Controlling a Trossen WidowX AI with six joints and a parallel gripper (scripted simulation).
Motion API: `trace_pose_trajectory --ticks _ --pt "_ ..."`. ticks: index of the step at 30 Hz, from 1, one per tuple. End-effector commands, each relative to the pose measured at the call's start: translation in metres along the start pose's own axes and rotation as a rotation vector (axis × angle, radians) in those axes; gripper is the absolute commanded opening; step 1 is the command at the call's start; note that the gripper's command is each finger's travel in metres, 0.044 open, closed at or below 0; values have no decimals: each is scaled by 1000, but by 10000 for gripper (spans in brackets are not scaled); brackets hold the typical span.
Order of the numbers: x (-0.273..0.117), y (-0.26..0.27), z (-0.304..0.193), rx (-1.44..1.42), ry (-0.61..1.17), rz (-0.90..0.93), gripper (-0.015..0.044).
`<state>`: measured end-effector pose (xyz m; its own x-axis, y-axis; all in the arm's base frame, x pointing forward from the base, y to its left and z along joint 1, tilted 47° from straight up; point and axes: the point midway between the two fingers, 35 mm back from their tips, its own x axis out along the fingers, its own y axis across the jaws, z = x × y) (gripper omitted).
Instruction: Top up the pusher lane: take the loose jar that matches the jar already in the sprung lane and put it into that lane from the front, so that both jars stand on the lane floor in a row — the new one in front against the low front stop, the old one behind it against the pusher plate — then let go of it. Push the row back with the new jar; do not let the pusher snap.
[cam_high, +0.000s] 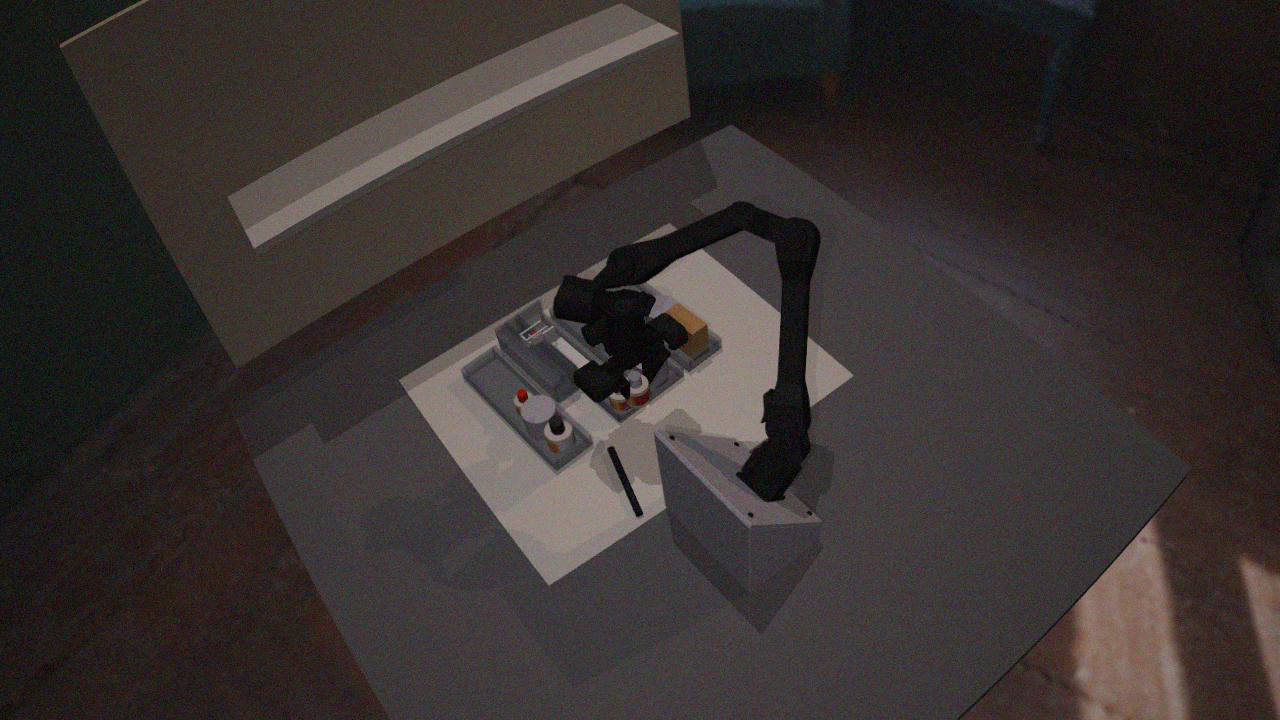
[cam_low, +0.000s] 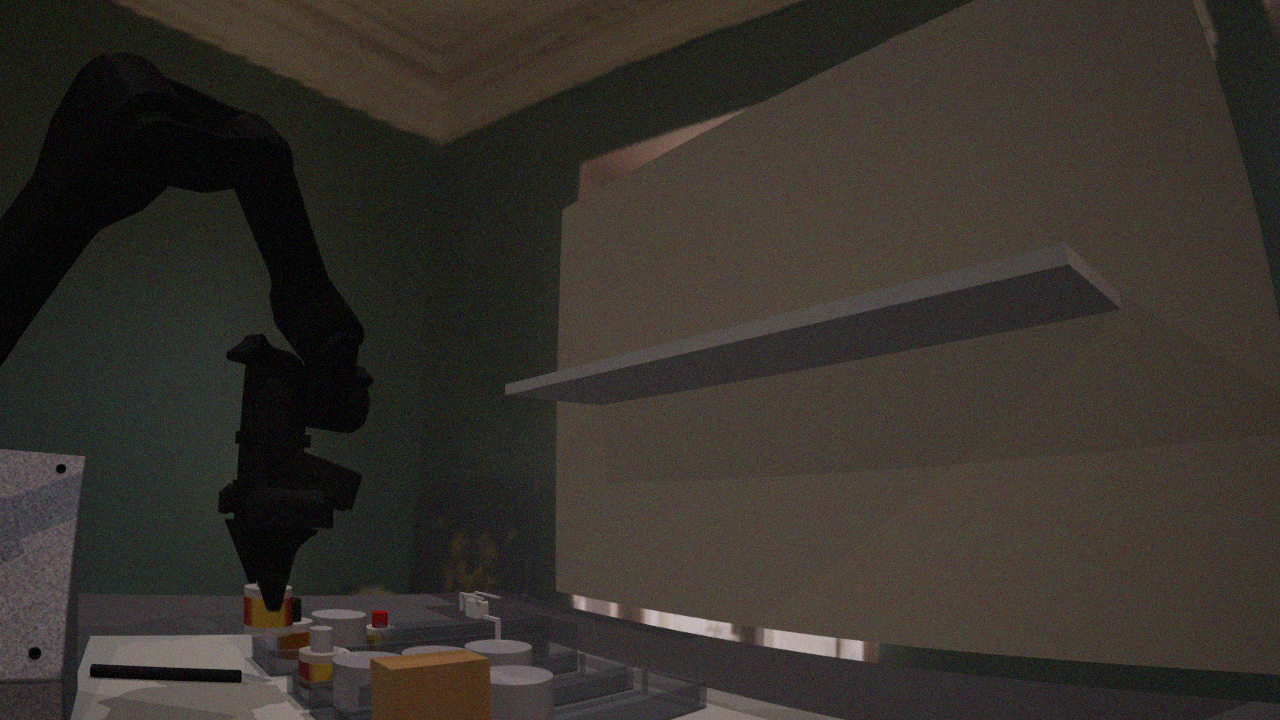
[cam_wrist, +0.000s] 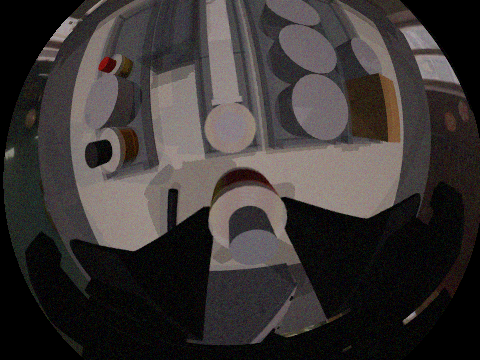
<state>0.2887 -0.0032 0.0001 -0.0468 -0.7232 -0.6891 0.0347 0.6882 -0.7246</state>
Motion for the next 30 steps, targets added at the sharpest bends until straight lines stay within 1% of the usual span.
trace_pose_trajectory --ticks 1,10,30 --pt "12 2 2 -29 0 -7 0" --pt "36 2 2 -28 0 -8 0" --pt "37 2 8 -28 0 -8 0"
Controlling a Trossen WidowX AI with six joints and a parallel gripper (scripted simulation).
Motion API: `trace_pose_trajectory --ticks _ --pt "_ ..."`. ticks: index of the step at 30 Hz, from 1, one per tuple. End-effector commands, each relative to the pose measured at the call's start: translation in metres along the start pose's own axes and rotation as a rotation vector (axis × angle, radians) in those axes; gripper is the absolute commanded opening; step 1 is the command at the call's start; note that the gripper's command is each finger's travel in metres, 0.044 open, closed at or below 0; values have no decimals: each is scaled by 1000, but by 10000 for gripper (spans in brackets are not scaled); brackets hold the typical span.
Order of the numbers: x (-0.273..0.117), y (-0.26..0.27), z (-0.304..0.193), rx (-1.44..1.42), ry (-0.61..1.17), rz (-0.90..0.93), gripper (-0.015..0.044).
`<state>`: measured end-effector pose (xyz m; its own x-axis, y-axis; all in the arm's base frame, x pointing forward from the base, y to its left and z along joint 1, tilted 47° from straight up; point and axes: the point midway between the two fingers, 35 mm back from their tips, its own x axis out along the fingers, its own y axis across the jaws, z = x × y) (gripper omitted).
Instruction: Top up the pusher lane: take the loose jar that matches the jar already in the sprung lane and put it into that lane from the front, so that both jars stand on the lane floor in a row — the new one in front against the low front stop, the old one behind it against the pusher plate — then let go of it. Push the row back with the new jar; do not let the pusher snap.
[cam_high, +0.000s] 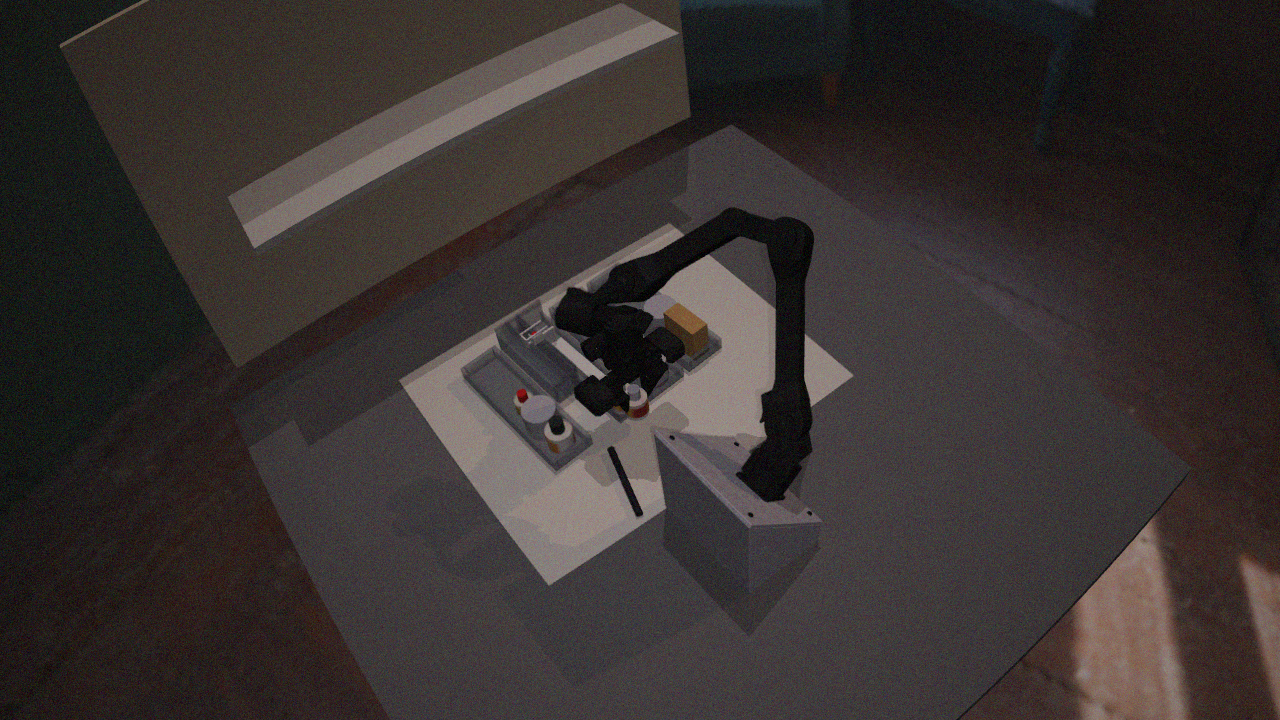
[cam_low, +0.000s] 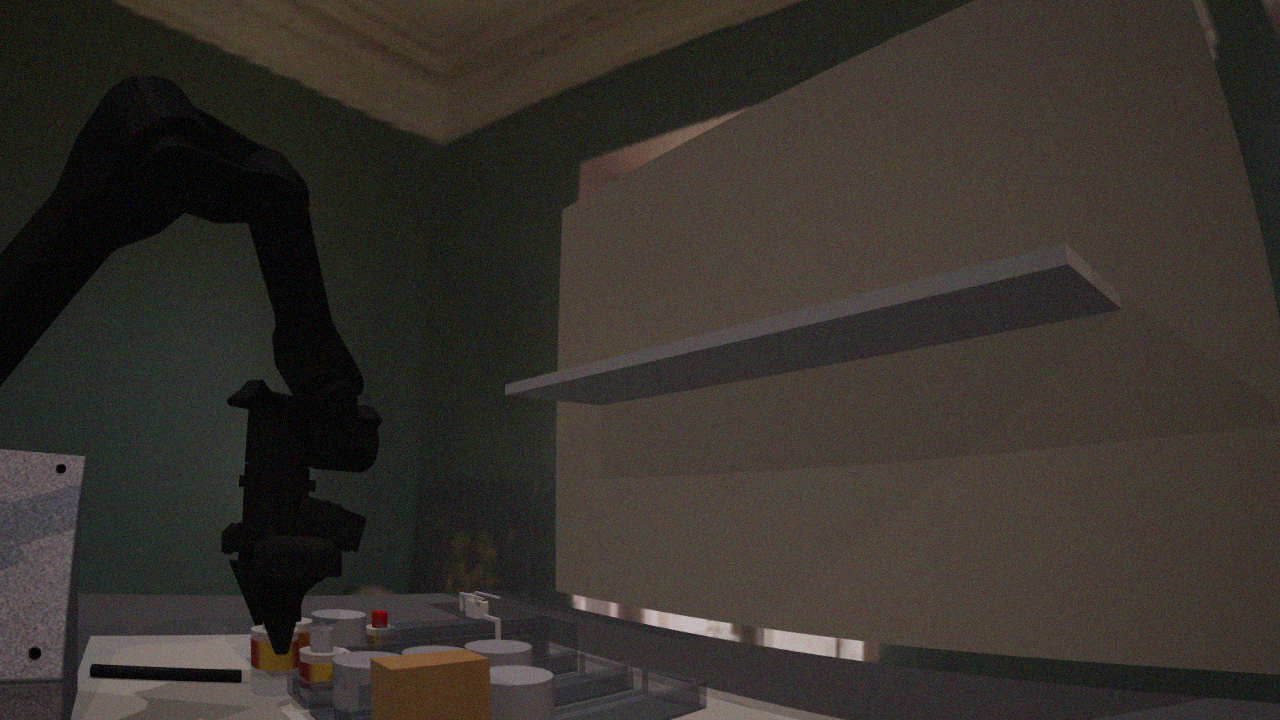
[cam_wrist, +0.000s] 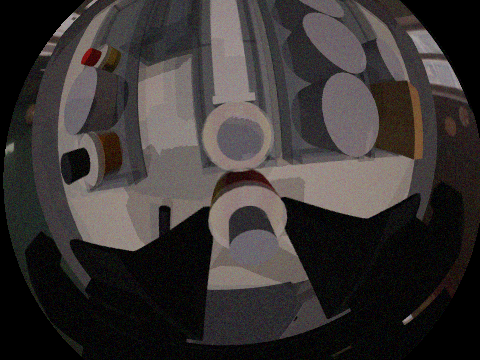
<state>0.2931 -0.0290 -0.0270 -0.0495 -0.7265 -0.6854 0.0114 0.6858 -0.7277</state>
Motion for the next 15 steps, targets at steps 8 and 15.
trace_pose_trajectory --ticks 8,15 --pt "0 0 6 -5 -3 -3 0" --pt "0 0 9 -5 -3 -3 0"
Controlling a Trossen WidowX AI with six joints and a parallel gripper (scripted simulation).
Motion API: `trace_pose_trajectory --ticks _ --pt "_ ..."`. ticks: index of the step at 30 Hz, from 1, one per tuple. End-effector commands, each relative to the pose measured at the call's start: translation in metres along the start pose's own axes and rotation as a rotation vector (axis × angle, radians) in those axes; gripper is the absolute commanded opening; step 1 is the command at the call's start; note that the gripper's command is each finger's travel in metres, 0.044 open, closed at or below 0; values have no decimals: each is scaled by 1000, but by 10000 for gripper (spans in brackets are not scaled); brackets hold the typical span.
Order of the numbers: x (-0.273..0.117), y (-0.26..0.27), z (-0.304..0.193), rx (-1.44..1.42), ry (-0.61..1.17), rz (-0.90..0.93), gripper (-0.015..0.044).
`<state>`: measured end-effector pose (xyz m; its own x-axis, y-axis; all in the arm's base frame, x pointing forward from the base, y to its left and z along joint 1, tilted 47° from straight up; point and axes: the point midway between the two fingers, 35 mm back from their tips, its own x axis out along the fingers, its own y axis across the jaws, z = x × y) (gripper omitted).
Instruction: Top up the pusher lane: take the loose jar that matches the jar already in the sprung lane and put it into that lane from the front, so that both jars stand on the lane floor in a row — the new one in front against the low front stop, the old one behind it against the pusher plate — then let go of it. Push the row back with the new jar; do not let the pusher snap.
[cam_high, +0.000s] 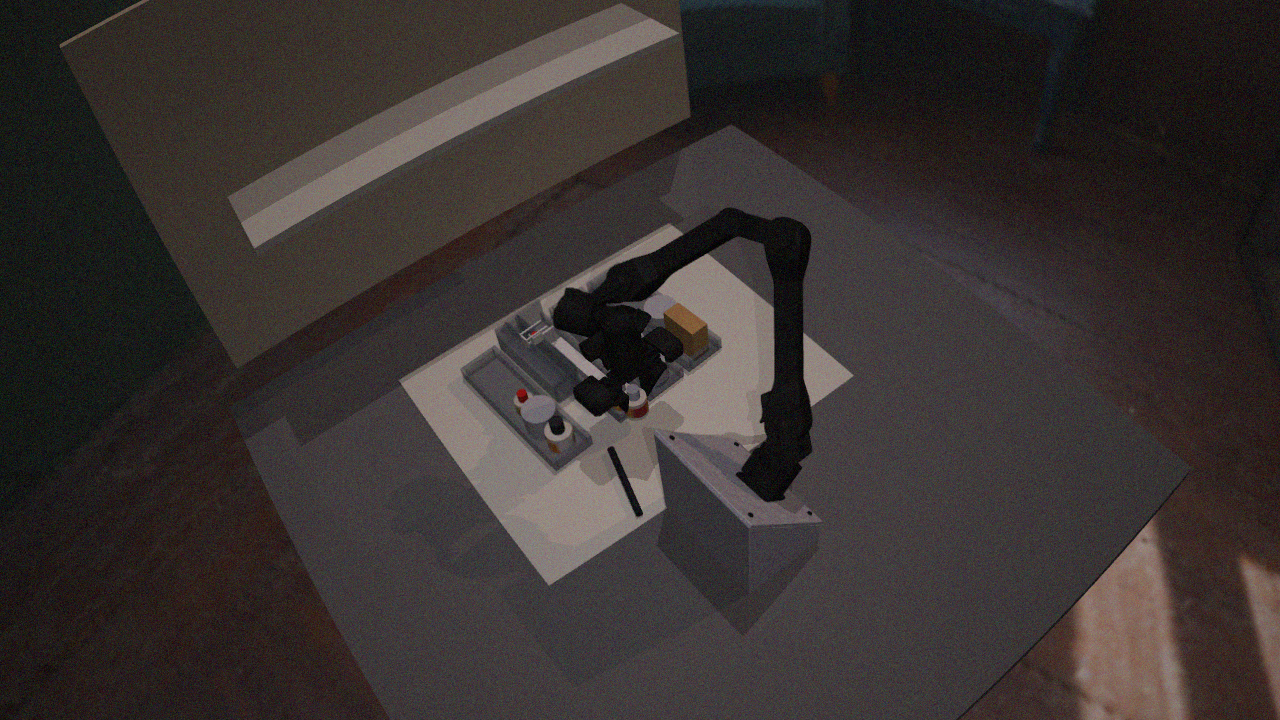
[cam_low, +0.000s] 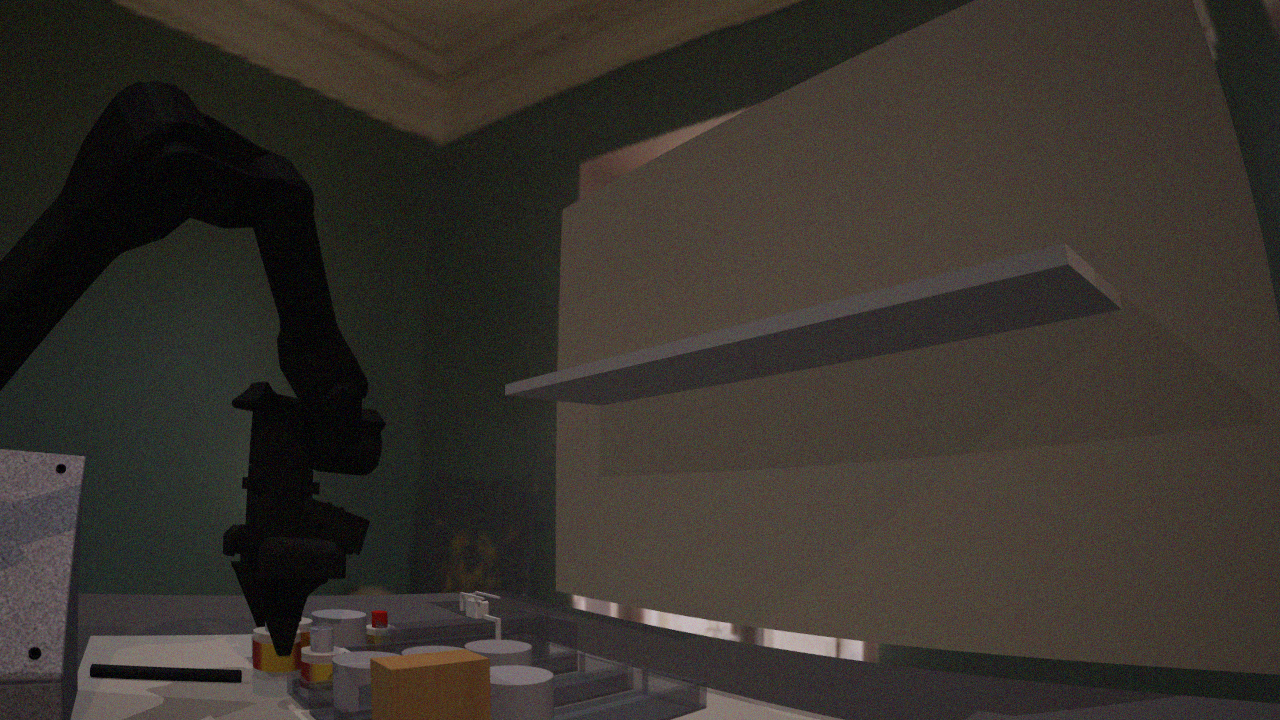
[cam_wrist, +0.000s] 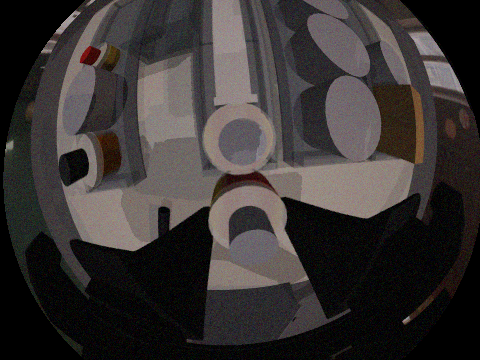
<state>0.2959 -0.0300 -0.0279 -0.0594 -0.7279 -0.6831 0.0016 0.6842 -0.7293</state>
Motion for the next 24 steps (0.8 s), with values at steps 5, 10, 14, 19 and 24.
trace_pose_trajectory --ticks 5,10,14,19,24 --pt "-2 0 8 5 -13 0 0" --pt "-2 0 10 5 -13 0 0" --pt "-2 0 12 5 -13 0 0" --pt "-2 0 14 5 -13 0 0" --pt "-2 0 16 5 -13 0 0"
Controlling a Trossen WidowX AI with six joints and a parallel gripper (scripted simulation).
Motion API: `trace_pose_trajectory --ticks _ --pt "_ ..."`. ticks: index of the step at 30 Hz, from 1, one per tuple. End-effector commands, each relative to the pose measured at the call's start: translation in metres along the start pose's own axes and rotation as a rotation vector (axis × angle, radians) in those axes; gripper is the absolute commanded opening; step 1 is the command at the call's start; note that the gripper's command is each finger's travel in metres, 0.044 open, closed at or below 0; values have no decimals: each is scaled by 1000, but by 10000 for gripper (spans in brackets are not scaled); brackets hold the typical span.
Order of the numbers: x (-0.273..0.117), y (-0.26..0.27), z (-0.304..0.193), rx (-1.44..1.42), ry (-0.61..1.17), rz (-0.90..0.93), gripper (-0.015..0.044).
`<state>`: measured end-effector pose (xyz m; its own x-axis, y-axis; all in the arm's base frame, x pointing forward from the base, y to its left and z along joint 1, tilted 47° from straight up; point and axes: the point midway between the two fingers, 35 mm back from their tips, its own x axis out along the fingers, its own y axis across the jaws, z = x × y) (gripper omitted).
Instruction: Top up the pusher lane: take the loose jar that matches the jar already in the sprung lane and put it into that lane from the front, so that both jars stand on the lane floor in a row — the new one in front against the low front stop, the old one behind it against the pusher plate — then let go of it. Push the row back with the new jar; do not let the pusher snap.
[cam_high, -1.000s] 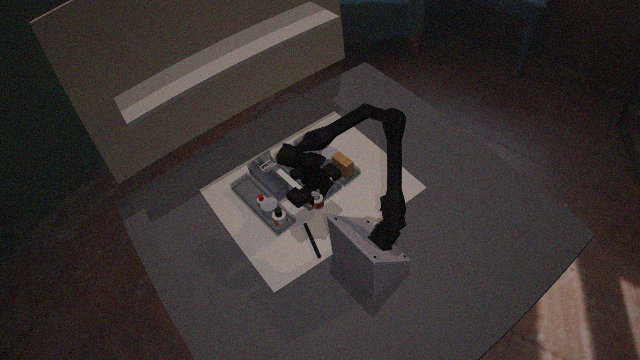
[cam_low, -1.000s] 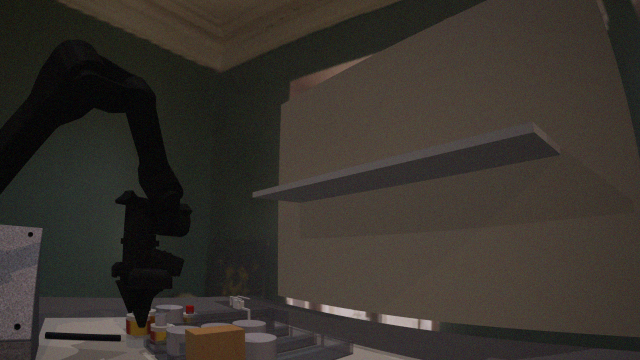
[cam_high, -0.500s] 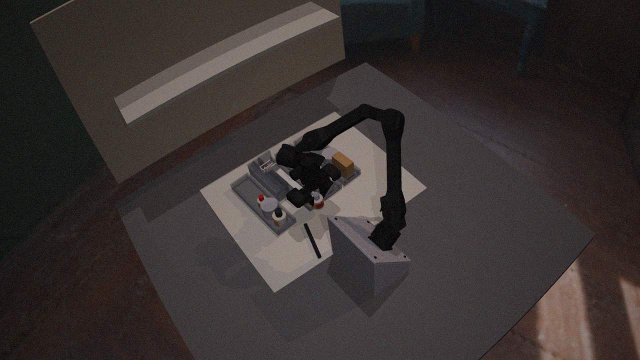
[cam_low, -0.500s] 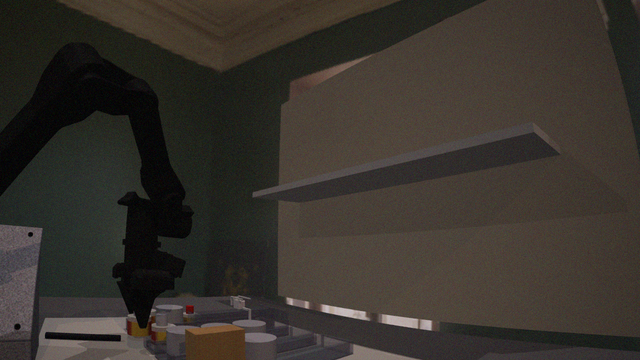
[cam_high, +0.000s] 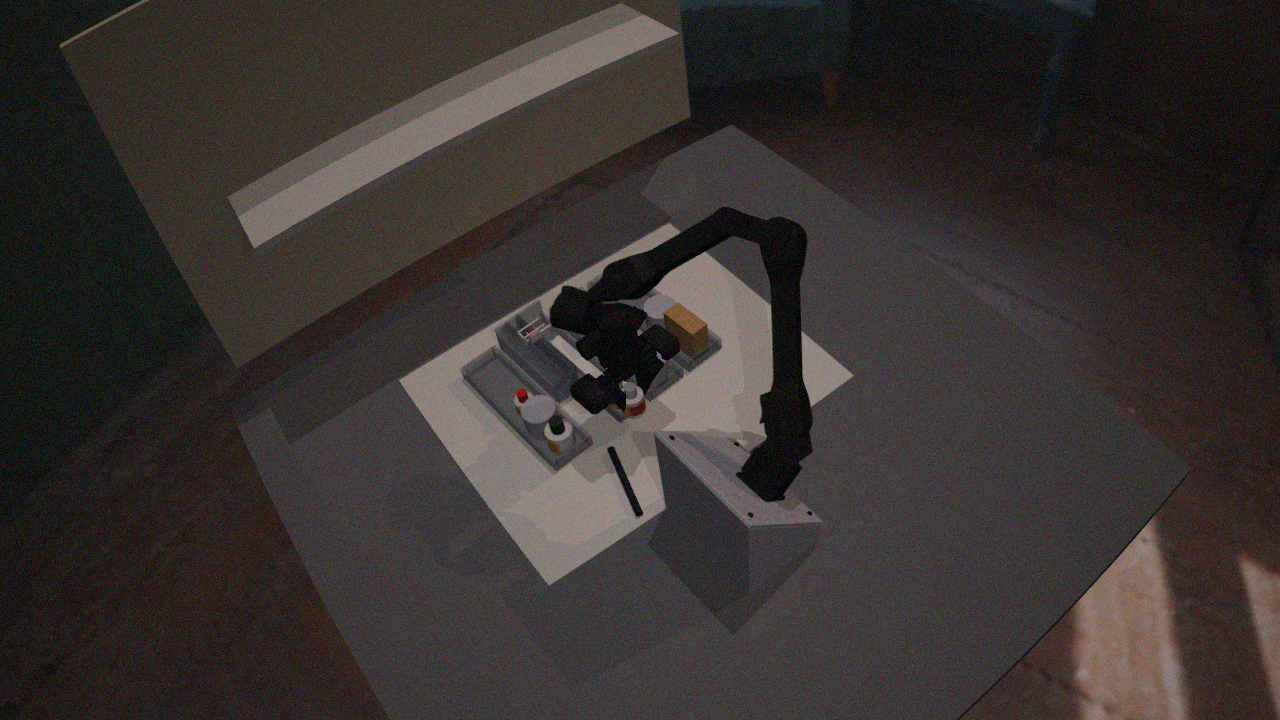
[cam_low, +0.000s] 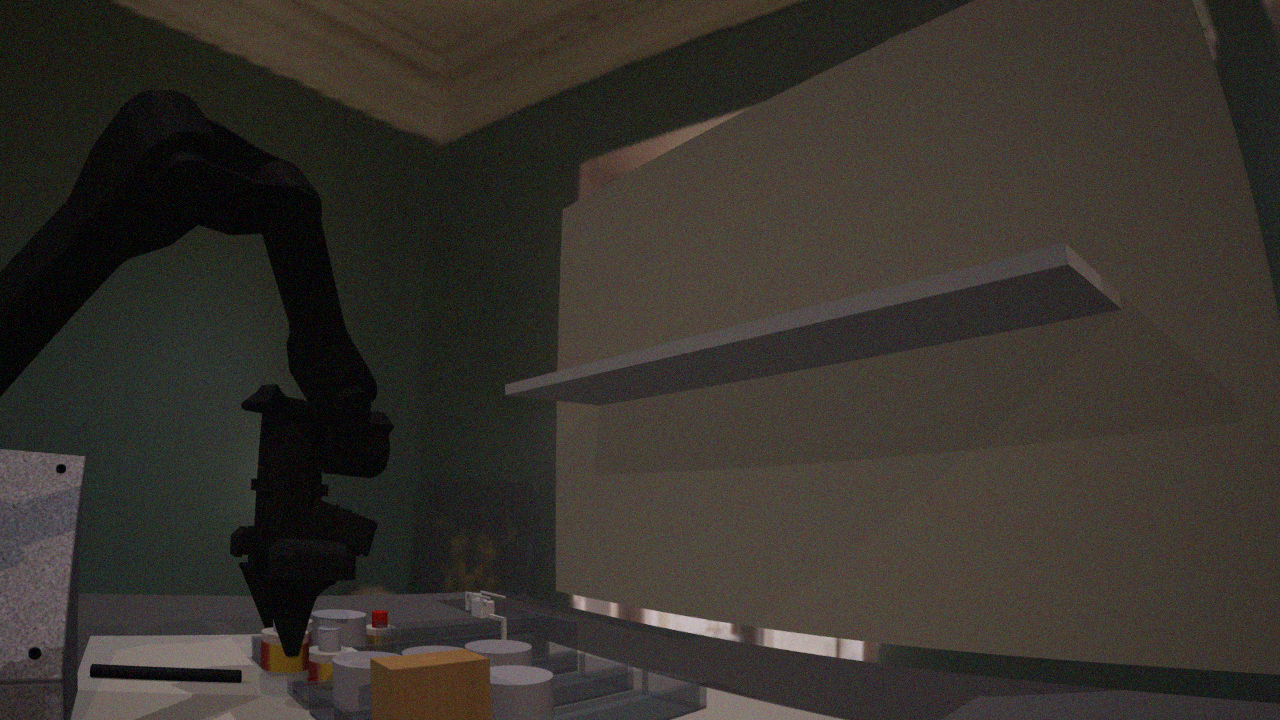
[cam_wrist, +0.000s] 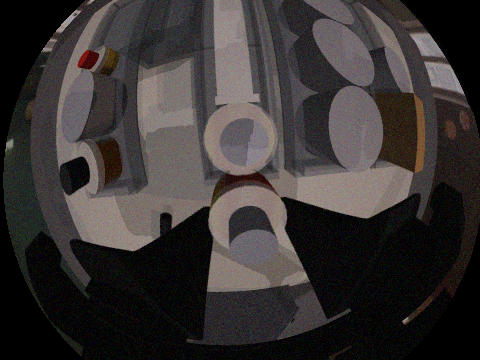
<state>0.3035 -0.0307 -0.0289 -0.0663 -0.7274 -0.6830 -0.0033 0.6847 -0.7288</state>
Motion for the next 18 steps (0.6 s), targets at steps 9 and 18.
trace_pose_trajectory --ticks 9,18 --pt "-3 -1 12 10 -20 0 0" --pt "-3 -1 16 11 -20 0 0"
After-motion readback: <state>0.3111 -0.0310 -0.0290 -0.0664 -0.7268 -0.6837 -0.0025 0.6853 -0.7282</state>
